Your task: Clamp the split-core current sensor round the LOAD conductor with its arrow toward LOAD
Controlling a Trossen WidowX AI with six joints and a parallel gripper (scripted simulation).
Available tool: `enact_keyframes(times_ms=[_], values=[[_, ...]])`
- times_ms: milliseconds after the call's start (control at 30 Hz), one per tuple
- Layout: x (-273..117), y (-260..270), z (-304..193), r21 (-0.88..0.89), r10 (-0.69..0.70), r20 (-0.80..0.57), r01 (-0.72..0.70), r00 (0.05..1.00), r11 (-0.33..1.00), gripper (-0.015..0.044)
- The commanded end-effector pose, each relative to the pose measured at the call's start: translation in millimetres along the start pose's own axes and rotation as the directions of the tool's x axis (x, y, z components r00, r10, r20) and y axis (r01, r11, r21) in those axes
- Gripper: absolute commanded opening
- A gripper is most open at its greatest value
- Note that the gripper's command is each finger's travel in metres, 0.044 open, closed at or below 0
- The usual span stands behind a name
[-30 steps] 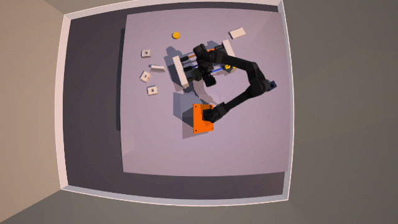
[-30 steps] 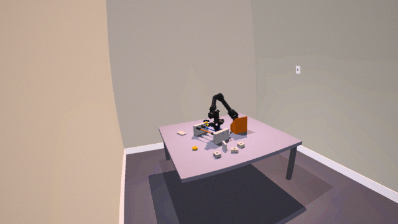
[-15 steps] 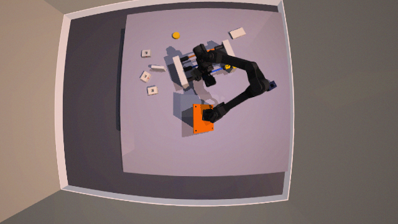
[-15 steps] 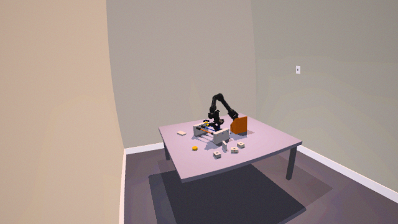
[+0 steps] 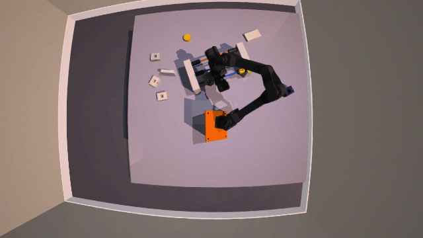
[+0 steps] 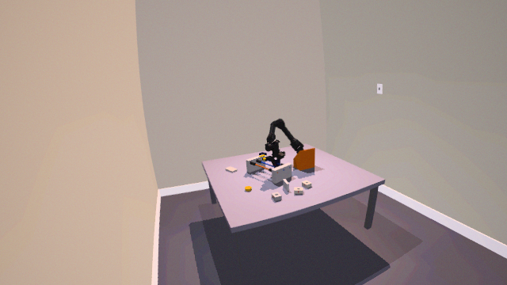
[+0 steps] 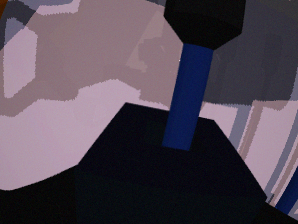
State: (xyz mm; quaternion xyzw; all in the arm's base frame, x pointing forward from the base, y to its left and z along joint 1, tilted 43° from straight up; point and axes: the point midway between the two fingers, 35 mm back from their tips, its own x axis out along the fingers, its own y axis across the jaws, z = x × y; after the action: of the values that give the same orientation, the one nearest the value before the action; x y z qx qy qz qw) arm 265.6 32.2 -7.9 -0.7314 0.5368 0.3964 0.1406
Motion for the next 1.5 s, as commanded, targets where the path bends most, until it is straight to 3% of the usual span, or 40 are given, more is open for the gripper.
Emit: enact_keyframes(times_ms=[0,400,767,1467], values=[[-0.9,-2.7,-0.7,0.004,-0.007,0.000,0.007,1.000,1.000,0.0000],[4.1,-2.2,-0.5,0.003,-0.005,0.000,0.005,1.000,1.000,0.0000],[0.2,-0.5,0.1,0.000,0.000,0.001,0.000,1.000,1.000,0.0270],[0.2,-0.5,0.1,0.000,0.000,0.001,0.000,1.000,1.000,0.0270]])
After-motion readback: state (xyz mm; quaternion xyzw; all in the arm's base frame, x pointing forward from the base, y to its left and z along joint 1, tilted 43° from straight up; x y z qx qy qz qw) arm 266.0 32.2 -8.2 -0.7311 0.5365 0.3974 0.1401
